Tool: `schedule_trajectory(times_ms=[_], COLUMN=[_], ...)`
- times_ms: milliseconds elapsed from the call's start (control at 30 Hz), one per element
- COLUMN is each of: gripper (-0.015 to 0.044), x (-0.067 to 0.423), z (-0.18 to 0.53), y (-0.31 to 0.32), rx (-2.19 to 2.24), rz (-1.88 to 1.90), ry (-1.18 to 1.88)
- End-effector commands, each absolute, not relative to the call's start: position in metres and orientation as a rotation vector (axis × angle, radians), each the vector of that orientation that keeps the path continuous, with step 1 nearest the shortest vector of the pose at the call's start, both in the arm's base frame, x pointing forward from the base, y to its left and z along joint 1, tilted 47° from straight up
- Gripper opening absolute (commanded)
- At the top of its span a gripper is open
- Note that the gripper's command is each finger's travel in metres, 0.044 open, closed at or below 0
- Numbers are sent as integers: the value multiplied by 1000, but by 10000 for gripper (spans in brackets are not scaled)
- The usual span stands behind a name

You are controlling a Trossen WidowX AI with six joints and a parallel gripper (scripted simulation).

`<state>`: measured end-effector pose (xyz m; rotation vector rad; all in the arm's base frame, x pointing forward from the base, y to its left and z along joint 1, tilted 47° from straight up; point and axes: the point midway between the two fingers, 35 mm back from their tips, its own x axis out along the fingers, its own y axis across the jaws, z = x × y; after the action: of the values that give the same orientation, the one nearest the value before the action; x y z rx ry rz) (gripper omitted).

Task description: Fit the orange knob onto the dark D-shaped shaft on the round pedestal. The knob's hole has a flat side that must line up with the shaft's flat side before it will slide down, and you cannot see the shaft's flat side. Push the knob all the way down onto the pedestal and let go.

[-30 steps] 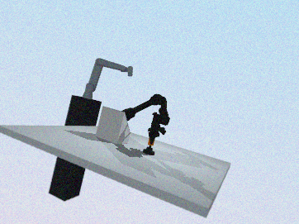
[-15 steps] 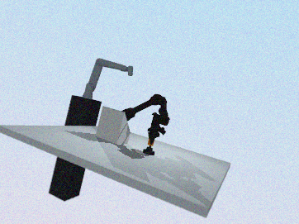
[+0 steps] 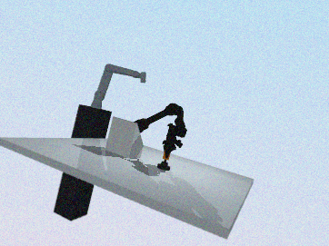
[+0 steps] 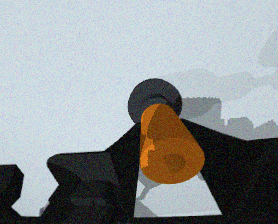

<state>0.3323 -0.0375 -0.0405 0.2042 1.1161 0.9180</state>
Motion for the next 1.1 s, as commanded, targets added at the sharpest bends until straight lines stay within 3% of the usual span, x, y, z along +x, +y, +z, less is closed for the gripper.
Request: schedule_trajectory(times_ms=[0,1067], gripper=[0,0], x=[331,335], z=[-42,-41], y=[-38,-39], rx=[201,29], rz=[917,1026], ry=[1114,1009])
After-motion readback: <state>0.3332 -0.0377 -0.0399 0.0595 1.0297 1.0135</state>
